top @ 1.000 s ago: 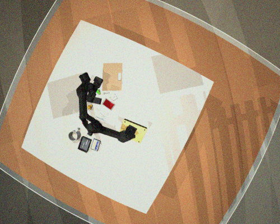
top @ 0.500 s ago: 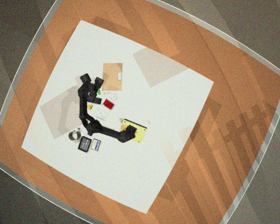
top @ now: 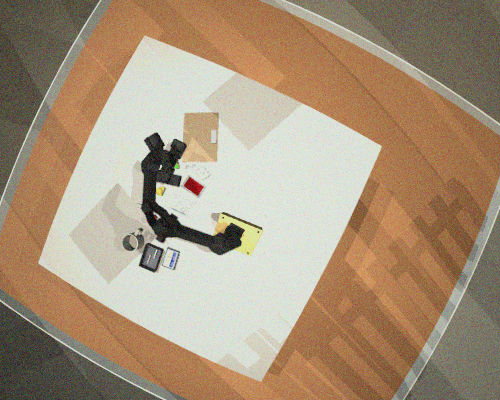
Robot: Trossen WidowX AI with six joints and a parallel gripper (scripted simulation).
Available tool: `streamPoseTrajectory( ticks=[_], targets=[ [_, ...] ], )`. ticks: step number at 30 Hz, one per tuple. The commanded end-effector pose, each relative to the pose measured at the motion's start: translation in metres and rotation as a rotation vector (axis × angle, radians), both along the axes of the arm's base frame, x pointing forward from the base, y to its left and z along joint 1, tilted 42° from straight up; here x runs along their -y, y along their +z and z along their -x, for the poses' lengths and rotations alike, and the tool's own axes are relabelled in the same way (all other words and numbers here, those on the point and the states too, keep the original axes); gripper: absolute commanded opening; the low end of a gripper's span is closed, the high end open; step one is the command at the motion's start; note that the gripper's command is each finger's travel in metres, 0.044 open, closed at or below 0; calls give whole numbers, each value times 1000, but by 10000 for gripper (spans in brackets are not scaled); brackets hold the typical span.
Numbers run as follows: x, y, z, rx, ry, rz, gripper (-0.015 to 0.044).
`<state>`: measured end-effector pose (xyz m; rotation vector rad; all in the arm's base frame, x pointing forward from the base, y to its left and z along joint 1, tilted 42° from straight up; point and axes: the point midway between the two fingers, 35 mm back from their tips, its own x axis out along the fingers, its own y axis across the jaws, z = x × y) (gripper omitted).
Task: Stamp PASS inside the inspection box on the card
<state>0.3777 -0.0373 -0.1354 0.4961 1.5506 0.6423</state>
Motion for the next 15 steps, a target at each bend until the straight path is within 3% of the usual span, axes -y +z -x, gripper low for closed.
streamPoseTrajectory(
  ticks=[1,15],
  targets=[
    [0,0,0,0,0,0,212],
    [0,0,0,0,0,0,119]
  ],
)
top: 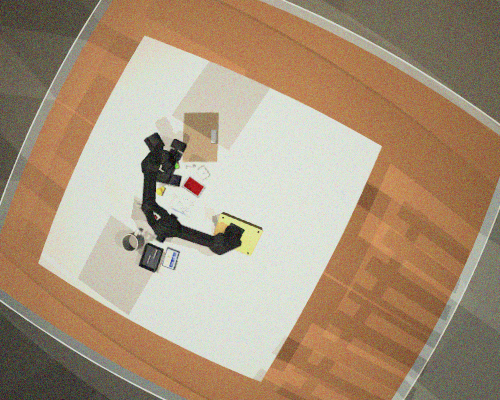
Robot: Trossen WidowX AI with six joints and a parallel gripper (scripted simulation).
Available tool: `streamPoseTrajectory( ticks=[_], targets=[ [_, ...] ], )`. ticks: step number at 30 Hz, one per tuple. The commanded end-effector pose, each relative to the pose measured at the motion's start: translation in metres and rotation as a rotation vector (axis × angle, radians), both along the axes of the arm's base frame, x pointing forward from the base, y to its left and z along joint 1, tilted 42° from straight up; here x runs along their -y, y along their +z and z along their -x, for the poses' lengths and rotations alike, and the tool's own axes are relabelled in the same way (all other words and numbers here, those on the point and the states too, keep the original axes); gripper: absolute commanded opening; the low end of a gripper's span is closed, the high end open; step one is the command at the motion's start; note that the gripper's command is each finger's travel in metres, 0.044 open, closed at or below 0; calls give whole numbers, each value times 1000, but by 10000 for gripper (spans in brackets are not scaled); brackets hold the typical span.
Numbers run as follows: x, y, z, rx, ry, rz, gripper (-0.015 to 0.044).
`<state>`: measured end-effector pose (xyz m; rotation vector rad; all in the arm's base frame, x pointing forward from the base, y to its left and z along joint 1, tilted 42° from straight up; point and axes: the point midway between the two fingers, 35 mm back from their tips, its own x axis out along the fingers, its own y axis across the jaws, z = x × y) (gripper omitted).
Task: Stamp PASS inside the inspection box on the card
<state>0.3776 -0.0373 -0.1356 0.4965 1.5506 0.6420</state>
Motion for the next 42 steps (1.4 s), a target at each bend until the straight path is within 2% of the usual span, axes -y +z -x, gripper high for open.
streamPoseTrajectory(
  ticks=[1,6,9,42],
  targets=[
    [0,0,0,0,0,0,112],
    [0,0,0,0,0,0,79],
    [1,1,0,0,0,0,0],
    [11,12,-3,0,1,4,0]
  ],
)
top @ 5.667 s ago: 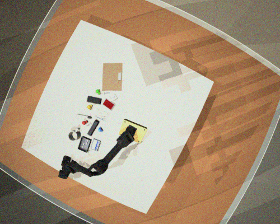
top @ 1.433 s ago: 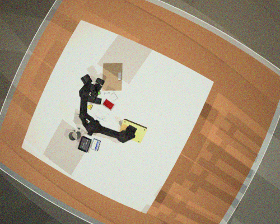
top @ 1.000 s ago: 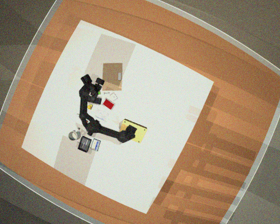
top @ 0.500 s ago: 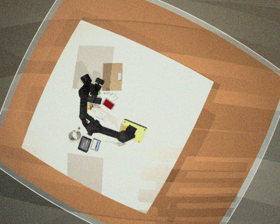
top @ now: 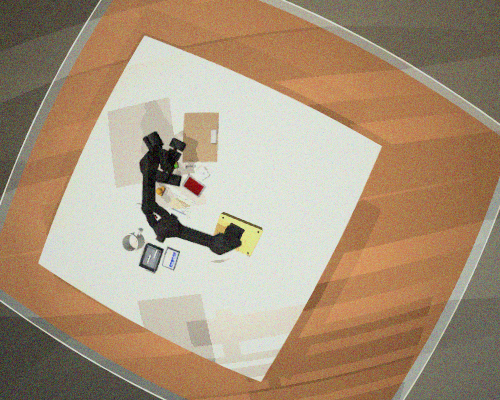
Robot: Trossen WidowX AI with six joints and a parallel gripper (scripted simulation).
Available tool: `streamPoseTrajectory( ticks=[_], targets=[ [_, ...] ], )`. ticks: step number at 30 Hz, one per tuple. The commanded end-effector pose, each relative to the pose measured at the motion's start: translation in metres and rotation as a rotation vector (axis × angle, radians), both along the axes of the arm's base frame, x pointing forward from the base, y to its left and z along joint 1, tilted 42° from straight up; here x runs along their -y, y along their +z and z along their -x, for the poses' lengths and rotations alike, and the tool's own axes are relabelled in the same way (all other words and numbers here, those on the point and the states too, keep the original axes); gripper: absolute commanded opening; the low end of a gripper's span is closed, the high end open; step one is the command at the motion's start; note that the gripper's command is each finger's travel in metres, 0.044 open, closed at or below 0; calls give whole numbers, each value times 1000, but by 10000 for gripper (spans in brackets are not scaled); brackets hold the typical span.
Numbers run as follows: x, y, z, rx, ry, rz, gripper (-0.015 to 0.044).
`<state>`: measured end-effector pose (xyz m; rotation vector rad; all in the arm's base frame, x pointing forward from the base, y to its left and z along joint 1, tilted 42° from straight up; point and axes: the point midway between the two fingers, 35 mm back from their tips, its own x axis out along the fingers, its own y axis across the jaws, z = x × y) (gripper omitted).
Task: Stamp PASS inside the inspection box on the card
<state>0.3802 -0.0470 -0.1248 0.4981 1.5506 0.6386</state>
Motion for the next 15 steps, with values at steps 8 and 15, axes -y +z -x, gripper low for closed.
streamPoseTrajectory(
  ticks=[8,15],
  targets=[
    [4,4,-1,0,4,4,0],
    [6,7,-1,0,4,4,0]
  ],
)
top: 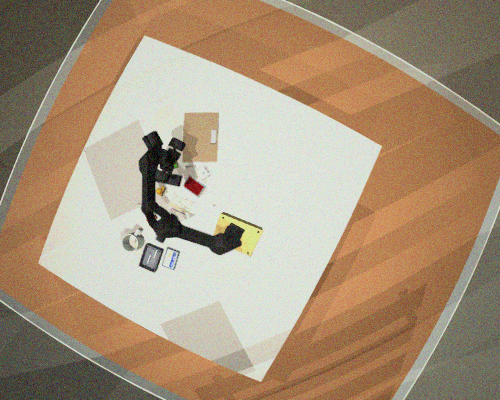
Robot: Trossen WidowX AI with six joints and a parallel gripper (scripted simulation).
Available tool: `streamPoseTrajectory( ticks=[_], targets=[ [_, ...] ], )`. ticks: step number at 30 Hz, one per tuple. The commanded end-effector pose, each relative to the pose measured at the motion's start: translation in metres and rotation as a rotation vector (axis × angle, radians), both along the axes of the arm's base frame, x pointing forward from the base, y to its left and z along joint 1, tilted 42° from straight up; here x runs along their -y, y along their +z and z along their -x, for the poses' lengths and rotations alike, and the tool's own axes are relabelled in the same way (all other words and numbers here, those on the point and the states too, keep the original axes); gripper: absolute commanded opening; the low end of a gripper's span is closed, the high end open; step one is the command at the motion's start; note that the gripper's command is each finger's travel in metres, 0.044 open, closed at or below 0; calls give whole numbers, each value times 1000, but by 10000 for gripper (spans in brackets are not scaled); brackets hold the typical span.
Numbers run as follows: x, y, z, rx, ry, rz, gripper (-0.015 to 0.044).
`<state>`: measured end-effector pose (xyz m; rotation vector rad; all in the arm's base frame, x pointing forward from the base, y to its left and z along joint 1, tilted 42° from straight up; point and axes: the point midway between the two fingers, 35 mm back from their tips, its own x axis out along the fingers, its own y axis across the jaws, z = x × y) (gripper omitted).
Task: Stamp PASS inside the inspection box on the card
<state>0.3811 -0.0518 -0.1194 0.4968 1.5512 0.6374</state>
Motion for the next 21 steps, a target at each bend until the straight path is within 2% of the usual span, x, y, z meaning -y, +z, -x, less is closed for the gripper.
streamPoseTrajectory(
  ticks=[1,21],
  targets=[
    [2,2,0,1,4,3,0],
    [8,9,-1,0,4,5,0]
  ],
)
